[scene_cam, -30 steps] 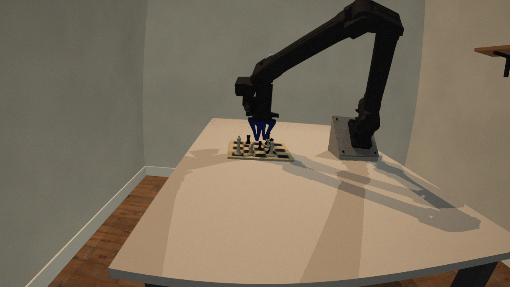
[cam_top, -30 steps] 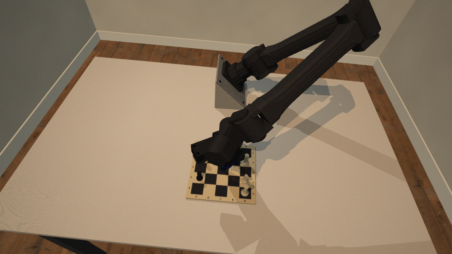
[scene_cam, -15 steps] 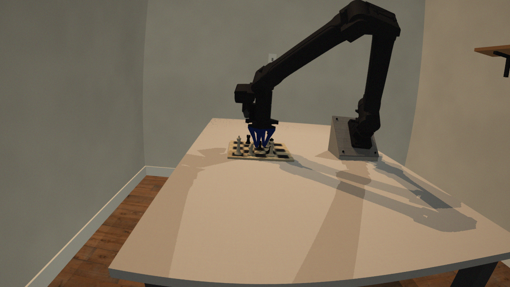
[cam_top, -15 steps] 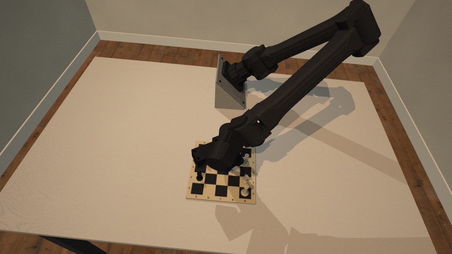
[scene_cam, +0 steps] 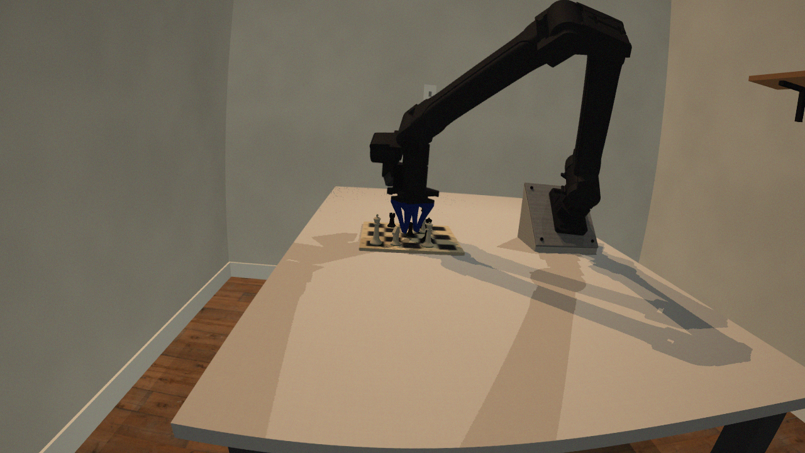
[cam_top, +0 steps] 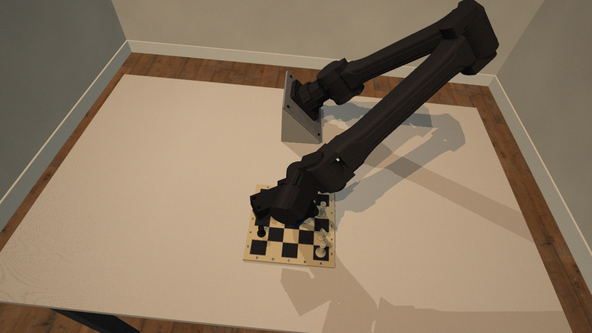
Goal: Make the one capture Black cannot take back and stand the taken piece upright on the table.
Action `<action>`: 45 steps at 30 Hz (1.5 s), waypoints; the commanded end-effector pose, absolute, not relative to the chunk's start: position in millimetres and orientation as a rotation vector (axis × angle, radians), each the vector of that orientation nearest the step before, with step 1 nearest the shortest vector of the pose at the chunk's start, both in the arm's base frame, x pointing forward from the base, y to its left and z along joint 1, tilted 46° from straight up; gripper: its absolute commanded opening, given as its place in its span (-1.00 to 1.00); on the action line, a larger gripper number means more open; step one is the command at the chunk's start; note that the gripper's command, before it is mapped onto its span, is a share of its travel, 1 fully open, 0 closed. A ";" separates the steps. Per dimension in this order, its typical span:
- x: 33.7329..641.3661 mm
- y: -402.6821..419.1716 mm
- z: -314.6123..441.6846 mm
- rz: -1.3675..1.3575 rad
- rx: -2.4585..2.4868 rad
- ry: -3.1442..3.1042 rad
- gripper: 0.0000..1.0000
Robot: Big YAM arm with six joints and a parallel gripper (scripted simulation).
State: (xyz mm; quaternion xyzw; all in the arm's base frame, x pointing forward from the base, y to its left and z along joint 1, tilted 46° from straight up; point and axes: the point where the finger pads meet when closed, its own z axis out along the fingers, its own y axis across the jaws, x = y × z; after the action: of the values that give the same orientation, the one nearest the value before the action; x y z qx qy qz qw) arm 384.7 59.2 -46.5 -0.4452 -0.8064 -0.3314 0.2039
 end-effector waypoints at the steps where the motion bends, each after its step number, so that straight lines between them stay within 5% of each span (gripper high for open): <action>1: 384.4 61.7 -51.0 -0.922 -1.242 -2.241 -0.37; 26: 384.4 61.7 -51.0 -0.922 -1.242 -2.241 -0.37; 27: 384.4 61.7 -51.0 -0.922 -1.242 -2.241 -1.00; 45: 384.4 61.7 -51.0 -0.922 -1.242 -2.242 -1.00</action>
State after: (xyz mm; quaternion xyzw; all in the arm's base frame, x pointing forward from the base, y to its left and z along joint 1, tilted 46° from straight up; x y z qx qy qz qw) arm 384.6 59.2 -46.5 -0.4453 -0.8064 -0.3314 0.2039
